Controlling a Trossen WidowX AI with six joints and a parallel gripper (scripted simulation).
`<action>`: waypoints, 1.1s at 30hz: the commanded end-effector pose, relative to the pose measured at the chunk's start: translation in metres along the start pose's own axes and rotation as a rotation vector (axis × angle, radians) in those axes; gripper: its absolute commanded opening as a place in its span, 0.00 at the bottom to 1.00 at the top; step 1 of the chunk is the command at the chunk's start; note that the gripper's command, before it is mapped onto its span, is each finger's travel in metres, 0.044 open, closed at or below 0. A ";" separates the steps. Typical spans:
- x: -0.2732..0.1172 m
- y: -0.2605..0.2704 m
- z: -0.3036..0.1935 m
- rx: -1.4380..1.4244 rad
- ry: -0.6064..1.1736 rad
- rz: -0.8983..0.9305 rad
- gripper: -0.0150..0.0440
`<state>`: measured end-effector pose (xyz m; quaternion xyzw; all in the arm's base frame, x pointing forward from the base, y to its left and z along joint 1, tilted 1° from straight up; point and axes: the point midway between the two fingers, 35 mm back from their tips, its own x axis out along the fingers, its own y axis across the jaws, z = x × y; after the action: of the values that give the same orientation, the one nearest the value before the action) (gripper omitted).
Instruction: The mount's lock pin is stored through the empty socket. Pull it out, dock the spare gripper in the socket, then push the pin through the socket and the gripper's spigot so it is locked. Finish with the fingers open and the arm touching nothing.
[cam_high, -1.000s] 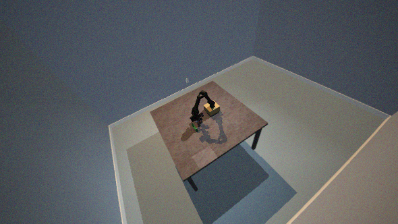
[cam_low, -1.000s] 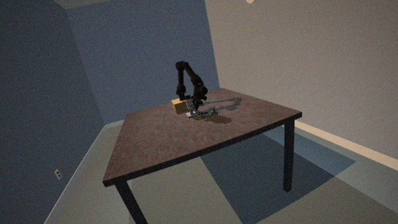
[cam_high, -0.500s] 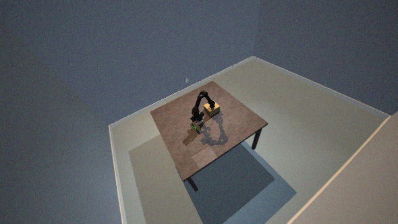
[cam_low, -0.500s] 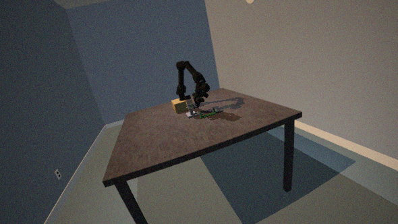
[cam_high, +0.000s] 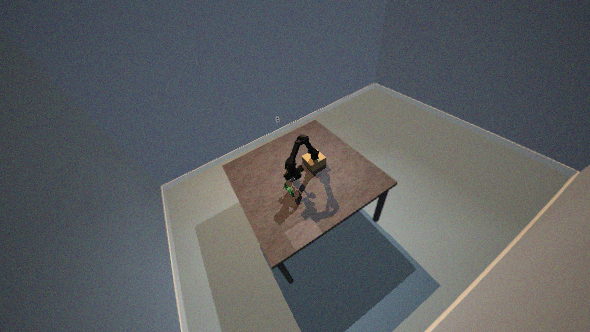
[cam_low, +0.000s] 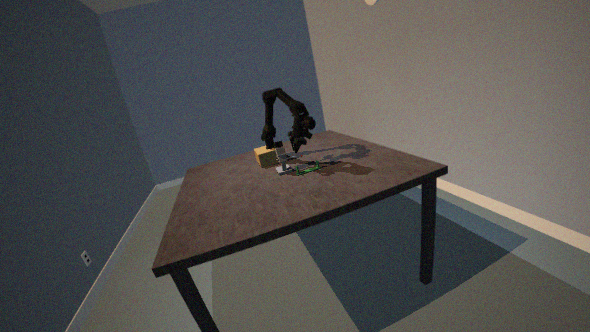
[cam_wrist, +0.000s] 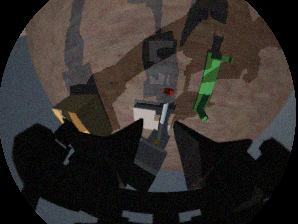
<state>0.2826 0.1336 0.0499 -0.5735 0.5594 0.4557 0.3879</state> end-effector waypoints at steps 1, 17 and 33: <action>-0.009 0.001 0.004 0.001 -0.002 0.000 0.59; -0.024 0.002 0.008 -0.006 0.005 -0.004 0.95; -0.024 0.002 0.008 -0.006 0.005 -0.004 1.00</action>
<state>0.2813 0.1481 0.0708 -0.5765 0.5584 0.4545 0.3863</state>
